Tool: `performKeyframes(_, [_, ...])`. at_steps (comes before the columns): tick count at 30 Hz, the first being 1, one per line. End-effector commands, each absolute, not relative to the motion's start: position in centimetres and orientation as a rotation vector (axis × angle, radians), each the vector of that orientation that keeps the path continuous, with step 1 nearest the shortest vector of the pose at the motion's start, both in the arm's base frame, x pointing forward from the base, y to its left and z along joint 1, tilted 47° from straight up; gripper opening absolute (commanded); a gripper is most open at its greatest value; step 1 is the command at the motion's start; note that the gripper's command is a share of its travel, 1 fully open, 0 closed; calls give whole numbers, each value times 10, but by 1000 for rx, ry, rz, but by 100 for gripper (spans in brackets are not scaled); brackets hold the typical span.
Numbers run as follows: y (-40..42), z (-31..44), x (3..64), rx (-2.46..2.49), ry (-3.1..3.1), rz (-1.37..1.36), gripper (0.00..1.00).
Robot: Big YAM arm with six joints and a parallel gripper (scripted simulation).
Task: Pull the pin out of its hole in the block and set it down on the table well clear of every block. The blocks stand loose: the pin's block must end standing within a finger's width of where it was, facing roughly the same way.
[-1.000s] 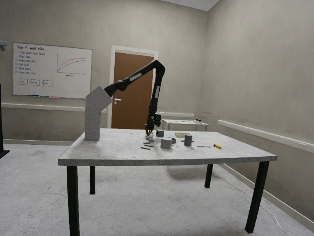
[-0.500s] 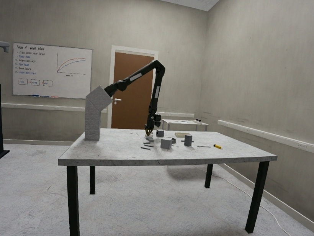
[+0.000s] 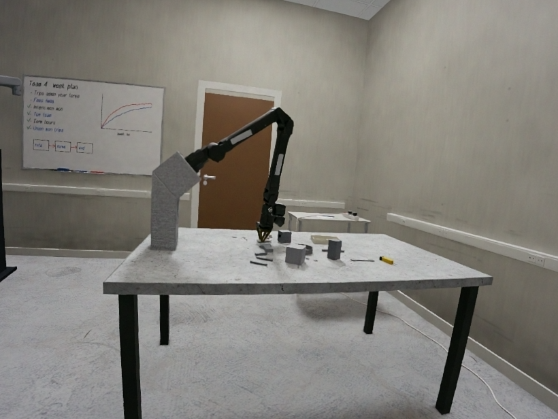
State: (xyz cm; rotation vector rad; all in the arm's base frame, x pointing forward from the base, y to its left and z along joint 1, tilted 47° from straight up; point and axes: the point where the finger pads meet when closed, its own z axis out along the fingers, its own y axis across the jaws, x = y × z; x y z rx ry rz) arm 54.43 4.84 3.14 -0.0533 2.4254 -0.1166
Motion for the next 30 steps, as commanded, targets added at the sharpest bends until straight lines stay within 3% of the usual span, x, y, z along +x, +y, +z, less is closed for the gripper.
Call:
performKeyframes(1, [44, 28, 549, -59, 2425, -123, 0])
performKeyframes(30, [44, 29, 550, -63, 2422, -124, 0])
